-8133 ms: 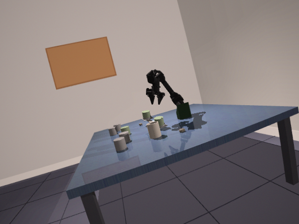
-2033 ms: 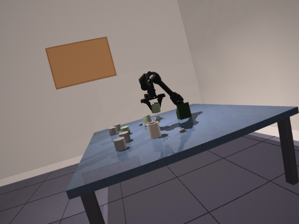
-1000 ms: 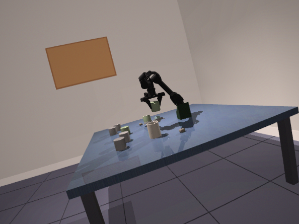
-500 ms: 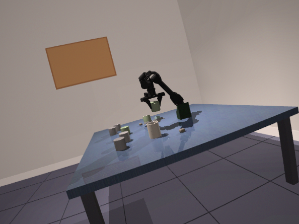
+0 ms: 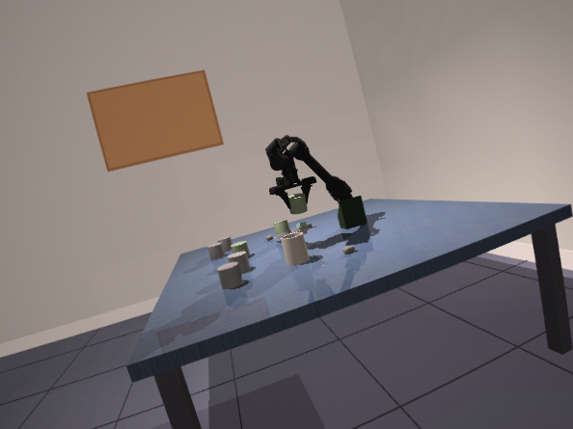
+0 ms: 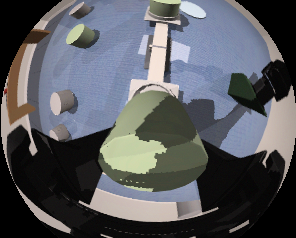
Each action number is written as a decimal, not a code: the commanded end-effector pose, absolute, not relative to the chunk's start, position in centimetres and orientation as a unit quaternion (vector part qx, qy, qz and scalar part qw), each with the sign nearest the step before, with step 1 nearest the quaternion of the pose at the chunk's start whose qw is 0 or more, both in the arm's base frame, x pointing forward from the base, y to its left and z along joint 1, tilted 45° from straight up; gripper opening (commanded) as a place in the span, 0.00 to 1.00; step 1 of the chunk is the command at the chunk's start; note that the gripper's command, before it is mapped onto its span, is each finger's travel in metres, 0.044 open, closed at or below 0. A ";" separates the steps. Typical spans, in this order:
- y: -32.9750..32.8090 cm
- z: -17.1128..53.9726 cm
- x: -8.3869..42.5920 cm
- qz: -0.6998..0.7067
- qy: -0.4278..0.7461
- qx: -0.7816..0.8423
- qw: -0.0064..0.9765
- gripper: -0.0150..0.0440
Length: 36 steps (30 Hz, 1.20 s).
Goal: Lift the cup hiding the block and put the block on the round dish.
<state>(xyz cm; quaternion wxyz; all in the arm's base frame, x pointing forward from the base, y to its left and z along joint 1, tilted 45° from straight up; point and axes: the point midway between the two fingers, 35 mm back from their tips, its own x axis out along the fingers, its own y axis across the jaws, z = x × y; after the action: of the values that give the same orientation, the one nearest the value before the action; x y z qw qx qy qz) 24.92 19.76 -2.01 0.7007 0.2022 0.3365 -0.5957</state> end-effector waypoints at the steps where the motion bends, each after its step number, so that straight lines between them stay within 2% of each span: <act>1: 19.8 -2.0 24.9 -0.595 0.337 0.202 0.701 0.25; 19: 21.1 -15.6 19.9 -0.593 0.339 0.210 0.699 0.25; 36: 18.3 -18.9 20.0 -0.593 0.338 0.210 0.700 0.25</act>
<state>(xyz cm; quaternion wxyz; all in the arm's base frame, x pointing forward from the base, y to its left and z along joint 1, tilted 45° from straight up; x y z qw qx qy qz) 19.92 18.47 -18.70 0.6959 0.2104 0.3371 -0.5982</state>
